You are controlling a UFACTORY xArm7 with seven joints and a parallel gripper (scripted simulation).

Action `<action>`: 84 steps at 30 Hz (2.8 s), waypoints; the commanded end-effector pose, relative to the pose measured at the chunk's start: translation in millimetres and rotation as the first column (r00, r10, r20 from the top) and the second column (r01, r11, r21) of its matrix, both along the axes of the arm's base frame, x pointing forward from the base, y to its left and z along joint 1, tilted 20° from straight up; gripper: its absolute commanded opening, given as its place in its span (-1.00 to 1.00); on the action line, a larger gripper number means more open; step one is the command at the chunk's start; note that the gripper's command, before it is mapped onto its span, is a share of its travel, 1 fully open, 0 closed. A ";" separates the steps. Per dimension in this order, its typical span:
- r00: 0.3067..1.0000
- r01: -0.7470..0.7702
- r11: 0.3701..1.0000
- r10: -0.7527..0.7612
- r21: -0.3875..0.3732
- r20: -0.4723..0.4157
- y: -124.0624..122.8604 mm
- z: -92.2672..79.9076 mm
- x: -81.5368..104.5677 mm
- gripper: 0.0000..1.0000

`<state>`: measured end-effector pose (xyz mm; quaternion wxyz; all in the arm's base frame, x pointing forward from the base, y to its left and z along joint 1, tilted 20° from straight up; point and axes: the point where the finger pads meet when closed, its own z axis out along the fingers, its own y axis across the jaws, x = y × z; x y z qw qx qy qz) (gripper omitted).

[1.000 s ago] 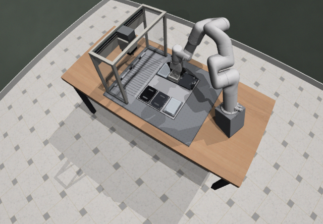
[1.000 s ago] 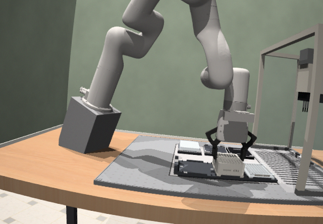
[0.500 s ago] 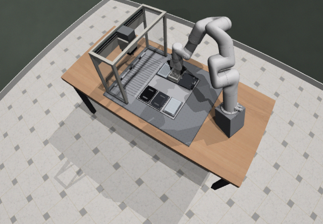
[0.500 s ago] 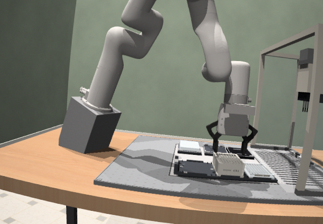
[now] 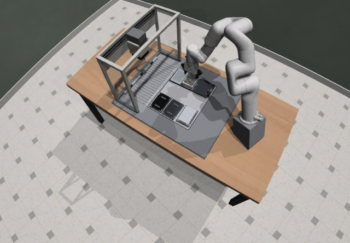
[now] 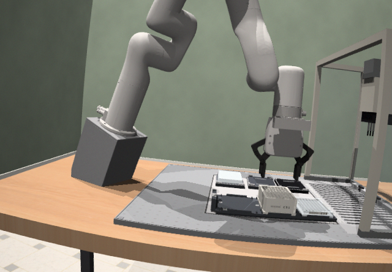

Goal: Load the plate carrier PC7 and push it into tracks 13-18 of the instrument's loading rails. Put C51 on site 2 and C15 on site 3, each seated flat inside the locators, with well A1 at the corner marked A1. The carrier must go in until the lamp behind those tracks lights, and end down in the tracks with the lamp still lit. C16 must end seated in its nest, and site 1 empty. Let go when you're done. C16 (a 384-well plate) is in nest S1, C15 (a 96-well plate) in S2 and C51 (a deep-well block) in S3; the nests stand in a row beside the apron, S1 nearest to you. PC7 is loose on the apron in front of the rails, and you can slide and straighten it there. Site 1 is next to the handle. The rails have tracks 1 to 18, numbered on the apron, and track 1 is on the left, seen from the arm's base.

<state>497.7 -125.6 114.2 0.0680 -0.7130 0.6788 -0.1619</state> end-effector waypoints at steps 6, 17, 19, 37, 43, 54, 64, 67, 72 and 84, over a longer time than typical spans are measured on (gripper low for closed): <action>1.000 -0.001 1.000 0.001 0.000 0.004 1.2 14.0 -3.1 1.00; 1.000 -0.001 1.000 0.001 0.000 0.004 3.4 31.2 -9.1 1.00; 1.000 -0.001 1.000 0.001 0.000 0.004 3.8 34.3 -10.1 1.00; 1.000 -0.001 1.000 0.001 0.000 0.004 7.1 59.5 -18.8 1.00; 1.000 -0.001 1.000 0.001 0.000 0.004 7.9 65.7 -21.0 1.00; 1.000 -0.001 1.000 0.001 0.000 0.004 8.0 66.9 -21.4 1.00; 1.000 0.030 0.999 -0.030 0.011 0.008 30.0 55.0 -19.2 1.00; 1.000 0.030 1.000 -0.030 0.011 0.007 43.2 47.8 -17.8 1.00; 1.000 0.029 1.000 -0.029 0.012 0.007 65.1 35.9 -15.5 1.00; 1.000 0.029 1.000 -0.029 0.012 0.007 105.8 13.9 -11.3 1.00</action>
